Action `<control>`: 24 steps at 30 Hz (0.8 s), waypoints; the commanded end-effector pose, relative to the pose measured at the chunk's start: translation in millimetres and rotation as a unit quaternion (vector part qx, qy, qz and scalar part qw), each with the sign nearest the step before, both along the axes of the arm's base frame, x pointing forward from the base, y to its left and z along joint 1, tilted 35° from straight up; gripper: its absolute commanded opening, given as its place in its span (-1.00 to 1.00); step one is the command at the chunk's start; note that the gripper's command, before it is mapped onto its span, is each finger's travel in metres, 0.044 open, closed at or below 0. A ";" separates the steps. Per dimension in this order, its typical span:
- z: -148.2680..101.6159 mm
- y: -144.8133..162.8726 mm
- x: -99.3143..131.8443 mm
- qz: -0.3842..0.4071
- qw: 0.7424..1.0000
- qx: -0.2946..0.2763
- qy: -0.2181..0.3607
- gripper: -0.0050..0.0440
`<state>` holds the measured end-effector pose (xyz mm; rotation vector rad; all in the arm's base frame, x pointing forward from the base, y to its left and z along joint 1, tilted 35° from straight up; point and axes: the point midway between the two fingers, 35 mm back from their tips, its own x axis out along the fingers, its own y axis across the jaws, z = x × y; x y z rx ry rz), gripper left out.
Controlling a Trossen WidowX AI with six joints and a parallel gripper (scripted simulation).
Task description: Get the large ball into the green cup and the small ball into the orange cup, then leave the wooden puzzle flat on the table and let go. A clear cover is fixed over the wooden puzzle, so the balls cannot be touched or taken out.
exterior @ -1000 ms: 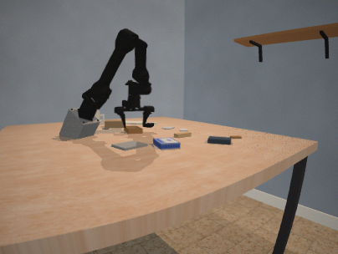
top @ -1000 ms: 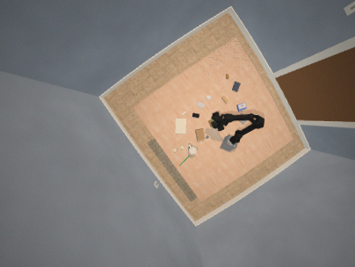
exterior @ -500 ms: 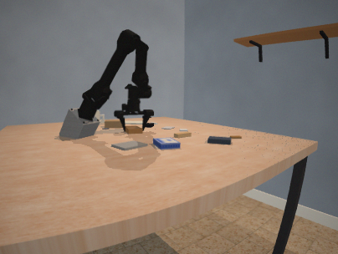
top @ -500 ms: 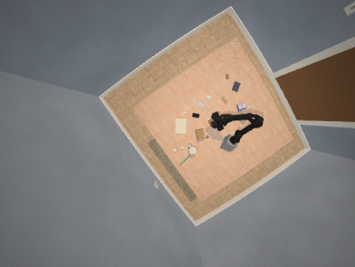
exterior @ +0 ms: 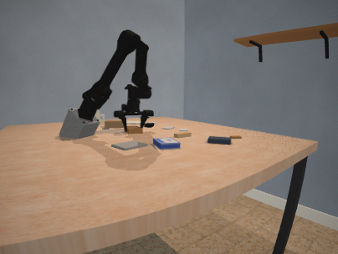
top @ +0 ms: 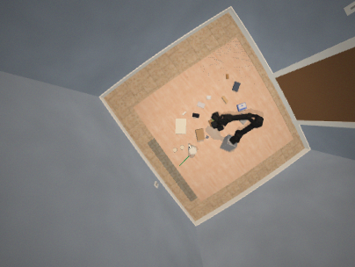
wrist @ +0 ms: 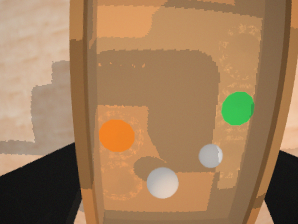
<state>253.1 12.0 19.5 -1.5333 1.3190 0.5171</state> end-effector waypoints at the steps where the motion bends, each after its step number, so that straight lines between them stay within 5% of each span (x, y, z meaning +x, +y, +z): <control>1: -0.9 0.4 -0.2 0.002 1.000 0.002 0.002 0.52; 3: -0.9 0.4 -0.2 0.002 1.000 0.002 0.002 0.47; 14: 44.9 26.5 -16.5 0.002 1.000 0.002 0.002 -0.61; 18: 49.0 28.3 -18.5 0.002 1.000 0.002 0.002 -0.80; 24: 46.3 27.4 -18.4 0.003 1.000 0.000 0.002 -0.80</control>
